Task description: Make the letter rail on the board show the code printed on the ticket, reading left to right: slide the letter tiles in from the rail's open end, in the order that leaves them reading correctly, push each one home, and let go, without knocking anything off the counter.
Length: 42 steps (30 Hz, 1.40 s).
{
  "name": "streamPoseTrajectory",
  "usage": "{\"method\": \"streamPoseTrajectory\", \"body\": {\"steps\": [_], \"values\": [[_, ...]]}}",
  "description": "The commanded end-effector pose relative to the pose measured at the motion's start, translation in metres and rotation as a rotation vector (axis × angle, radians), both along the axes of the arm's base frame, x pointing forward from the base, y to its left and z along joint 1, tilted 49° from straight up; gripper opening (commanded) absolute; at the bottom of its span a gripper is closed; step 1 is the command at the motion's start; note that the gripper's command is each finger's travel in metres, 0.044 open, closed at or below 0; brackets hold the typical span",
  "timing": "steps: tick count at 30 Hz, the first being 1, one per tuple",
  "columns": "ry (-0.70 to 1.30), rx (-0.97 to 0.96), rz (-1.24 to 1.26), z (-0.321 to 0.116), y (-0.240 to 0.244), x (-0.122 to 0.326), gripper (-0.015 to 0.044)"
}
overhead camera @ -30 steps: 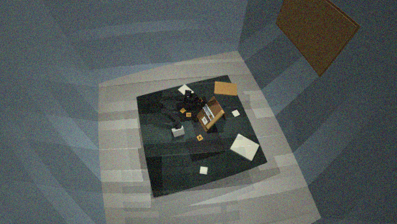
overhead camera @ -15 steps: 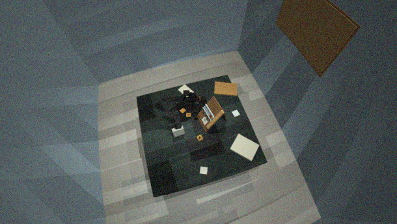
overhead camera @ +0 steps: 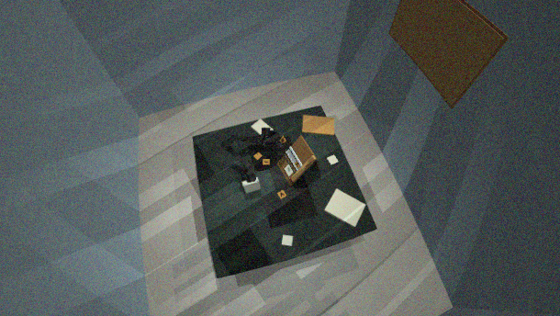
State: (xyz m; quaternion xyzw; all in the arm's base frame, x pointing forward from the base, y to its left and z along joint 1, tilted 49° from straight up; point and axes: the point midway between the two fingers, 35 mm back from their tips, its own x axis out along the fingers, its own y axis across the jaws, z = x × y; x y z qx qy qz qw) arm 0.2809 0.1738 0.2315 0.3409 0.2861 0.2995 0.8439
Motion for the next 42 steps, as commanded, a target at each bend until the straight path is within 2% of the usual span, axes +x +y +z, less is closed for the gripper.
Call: {"method": "streamPoseTrajectory", "body": {"steps": [1, 42], "values": [[0.002, 0.003, -0.006, 0.0, 0.0, 0.001, 0.0], [0.003, 0.002, -0.006, -0.015, -0.012, 0.007, 0.0]]}}
